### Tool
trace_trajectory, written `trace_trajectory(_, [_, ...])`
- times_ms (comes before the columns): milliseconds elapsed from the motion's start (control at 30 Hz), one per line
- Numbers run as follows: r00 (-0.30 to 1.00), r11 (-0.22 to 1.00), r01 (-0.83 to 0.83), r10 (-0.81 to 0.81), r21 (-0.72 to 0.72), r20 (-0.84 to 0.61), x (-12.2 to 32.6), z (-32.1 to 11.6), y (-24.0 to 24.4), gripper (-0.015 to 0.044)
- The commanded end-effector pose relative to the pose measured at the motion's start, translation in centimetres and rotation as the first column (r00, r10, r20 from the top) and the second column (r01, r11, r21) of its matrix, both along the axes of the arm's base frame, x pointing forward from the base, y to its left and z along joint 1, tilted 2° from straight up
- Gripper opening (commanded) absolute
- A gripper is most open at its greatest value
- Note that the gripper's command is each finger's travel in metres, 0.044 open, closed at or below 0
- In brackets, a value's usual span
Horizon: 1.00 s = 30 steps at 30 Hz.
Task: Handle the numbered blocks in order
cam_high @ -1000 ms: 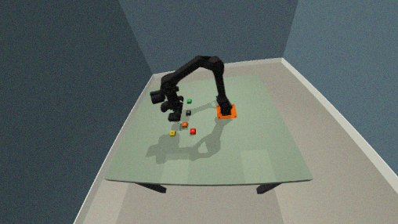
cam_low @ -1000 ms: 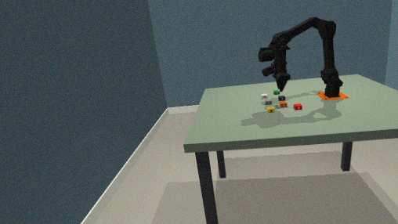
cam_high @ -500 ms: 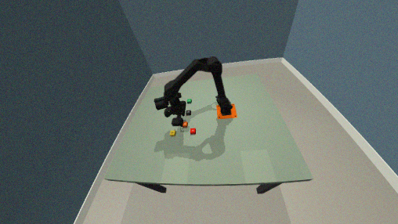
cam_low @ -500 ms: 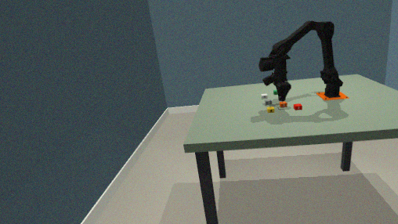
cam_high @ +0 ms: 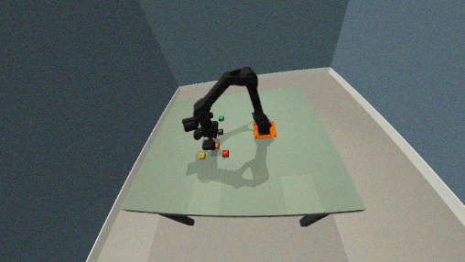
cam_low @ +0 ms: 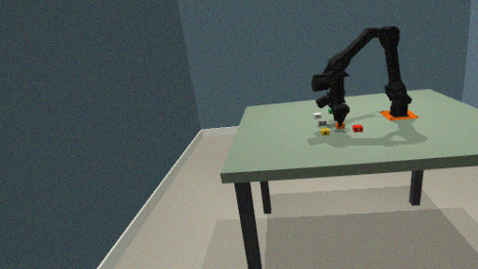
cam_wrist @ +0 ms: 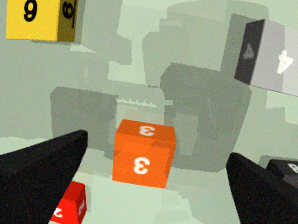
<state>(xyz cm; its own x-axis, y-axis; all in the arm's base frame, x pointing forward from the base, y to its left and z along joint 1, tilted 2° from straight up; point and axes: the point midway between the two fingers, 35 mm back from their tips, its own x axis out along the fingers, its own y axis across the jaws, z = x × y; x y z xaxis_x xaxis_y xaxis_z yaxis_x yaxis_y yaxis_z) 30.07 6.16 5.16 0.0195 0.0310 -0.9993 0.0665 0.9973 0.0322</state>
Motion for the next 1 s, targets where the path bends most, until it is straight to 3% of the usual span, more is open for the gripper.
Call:
trace_trajectory(0, [1.0, 1.0, 0.004, -0.004, -0.003, -0.007, -0.08, -0.74, -0.01, 0.04])
trace_trajectory(367, [1.0, 1.0, 0.004, -0.004, -0.003, -0.007, -0.08, -0.74, -0.01, 0.012])
trace_trajectory(967, [1.0, 1.0, 0.004, -0.004, -0.003, -0.007, -0.08, -0.74, -0.01, 0.012])
